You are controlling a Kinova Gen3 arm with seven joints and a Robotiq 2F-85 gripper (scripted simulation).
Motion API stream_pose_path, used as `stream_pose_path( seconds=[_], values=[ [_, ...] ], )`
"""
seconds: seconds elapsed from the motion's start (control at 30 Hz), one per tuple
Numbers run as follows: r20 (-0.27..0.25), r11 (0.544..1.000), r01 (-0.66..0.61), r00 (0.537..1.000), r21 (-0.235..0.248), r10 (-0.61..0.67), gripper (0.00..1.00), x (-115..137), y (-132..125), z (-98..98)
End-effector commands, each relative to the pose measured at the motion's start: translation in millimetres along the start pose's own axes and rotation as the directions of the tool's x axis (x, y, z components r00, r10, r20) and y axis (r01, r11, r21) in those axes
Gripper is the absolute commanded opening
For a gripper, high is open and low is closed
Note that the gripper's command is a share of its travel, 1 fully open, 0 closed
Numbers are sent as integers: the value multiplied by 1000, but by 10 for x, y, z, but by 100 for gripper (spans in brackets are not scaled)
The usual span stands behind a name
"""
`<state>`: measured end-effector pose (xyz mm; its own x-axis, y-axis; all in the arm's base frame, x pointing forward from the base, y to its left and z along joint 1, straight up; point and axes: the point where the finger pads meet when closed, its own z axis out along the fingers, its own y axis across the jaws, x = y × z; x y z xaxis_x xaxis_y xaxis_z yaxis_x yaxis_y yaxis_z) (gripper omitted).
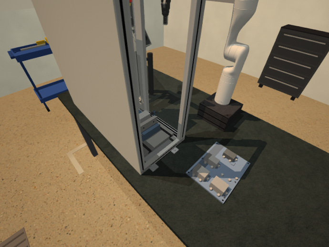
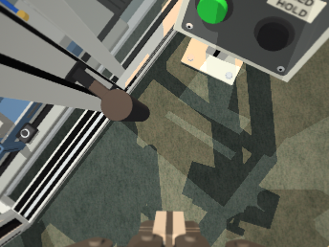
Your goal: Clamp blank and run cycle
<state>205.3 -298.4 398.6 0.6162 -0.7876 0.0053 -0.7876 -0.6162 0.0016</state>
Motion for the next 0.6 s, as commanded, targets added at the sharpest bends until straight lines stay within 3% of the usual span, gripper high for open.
stream_pose_path(
  seconds=[0.0, 0.2, 0.37, 0.57],
  values=[
    [4, 1000, 22, 1000, 4, -22, 10, 2, -2, -4],
    [4, 1000, 22, 1000, 4, -22, 10, 2, -2, -4],
    [4, 968, 249, 968, 6, -249, 10, 2, -2, -3],
    [4, 968, 249, 968, 6, -249, 10, 2, -2, -3]
  ],
)
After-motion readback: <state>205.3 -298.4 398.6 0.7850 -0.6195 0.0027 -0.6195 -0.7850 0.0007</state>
